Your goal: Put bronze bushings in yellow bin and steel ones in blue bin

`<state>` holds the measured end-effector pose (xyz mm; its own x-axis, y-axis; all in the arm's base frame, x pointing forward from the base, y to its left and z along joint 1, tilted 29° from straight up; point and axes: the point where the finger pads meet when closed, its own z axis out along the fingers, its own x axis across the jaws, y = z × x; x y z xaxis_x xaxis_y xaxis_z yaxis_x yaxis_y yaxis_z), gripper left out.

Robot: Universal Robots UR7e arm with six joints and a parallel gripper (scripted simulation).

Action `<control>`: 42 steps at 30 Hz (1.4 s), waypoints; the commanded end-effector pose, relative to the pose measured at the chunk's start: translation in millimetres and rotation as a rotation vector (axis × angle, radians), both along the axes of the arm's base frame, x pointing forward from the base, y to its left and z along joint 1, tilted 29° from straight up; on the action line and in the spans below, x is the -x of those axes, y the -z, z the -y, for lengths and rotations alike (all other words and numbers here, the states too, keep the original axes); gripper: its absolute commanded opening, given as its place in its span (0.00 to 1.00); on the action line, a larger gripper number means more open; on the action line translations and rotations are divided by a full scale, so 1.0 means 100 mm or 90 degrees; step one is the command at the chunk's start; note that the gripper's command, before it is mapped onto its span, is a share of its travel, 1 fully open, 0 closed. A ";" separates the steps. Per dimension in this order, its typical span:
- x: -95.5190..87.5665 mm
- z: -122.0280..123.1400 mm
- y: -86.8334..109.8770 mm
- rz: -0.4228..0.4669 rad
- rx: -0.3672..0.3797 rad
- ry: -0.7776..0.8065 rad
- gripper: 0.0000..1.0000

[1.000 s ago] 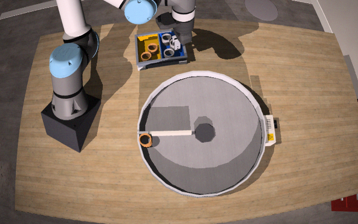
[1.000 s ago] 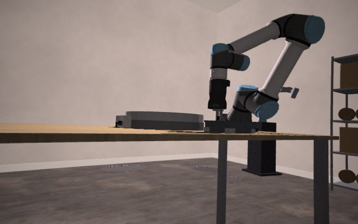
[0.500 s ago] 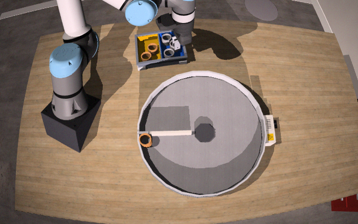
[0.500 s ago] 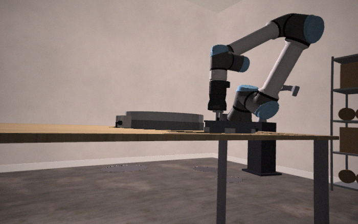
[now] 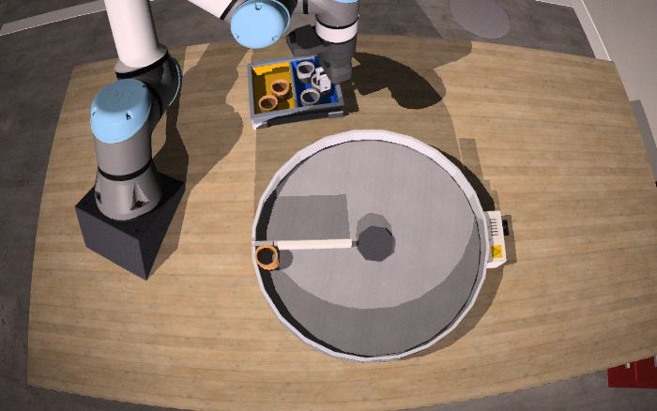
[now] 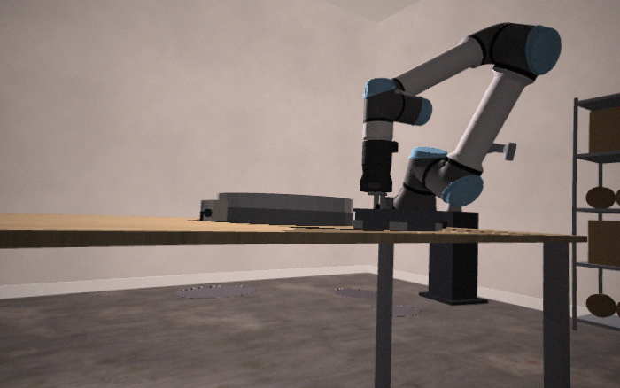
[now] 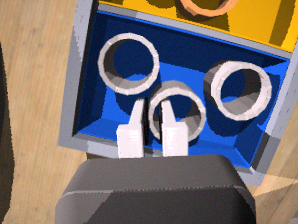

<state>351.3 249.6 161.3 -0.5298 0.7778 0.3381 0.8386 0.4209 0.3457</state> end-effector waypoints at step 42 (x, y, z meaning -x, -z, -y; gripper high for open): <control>0.00 0.00 0.00 0.001 0.000 0.000 0.47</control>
<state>351.3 249.6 161.3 -0.5297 0.7779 0.3380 0.8386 0.4208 0.3458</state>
